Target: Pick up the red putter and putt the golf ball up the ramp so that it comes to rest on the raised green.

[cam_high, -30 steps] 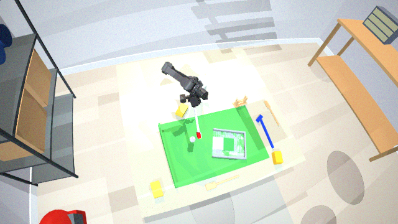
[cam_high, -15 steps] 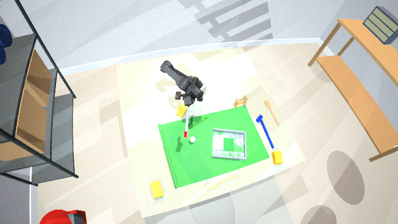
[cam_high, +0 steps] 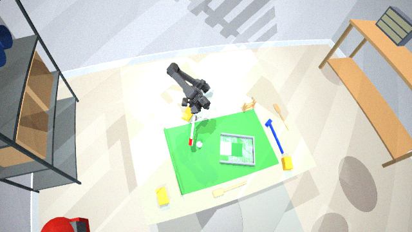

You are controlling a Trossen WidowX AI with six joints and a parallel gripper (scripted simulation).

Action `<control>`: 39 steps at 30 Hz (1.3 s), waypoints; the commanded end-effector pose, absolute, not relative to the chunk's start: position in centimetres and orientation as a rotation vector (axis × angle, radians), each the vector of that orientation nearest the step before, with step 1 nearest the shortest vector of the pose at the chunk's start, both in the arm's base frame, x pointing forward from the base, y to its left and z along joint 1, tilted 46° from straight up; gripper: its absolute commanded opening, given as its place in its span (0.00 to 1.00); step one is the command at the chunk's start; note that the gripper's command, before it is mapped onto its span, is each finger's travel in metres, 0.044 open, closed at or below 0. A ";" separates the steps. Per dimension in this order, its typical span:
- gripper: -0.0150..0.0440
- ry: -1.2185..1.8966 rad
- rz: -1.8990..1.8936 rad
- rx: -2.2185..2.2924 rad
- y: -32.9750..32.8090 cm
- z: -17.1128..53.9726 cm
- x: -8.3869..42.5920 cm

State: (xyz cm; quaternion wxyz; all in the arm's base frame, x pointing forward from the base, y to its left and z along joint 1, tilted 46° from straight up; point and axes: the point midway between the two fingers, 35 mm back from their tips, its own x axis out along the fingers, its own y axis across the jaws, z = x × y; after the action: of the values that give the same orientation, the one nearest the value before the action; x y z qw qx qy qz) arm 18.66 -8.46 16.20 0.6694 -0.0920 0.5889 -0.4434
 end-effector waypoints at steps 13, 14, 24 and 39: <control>0.25 1.325 -1.001 -0.217 -10.2 14.5 18.5; 0.25 1.325 -1.001 -0.218 -10.3 14.4 18.5; 0.25 1.335 -1.003 -0.211 -10.4 14.3 18.4; 0.25 1.324 -1.003 -0.219 -12.4 16.2 17.0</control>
State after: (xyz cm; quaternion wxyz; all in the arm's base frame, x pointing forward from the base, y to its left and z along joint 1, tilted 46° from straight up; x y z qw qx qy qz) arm 17.27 -11.96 15.64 0.6667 -0.0935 0.5909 -0.4446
